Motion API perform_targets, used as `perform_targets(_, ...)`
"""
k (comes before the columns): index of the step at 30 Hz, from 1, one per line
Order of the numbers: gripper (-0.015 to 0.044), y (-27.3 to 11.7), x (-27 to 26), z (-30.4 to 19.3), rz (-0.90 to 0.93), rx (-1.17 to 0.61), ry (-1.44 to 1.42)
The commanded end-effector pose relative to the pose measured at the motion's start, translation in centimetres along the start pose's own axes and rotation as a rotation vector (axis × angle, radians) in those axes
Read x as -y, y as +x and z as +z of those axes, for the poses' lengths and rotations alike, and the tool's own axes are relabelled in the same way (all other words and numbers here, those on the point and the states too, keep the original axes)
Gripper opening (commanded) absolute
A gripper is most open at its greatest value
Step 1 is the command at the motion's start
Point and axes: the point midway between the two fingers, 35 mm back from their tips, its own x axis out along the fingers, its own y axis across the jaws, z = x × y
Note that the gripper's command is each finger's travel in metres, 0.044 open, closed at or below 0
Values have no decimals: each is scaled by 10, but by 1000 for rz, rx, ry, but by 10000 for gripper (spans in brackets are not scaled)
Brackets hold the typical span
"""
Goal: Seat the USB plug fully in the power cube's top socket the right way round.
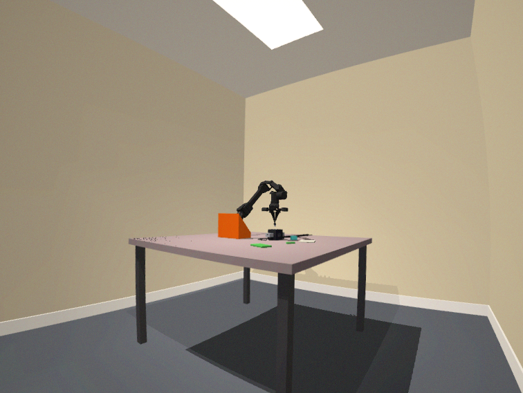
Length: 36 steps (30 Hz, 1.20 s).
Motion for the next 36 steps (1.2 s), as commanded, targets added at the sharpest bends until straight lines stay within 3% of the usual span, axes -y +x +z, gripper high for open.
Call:
perform_targets(1,0,0,0,0,0,0,-93)
perform_targets(36,0,0,0,0,0,0,-1010)
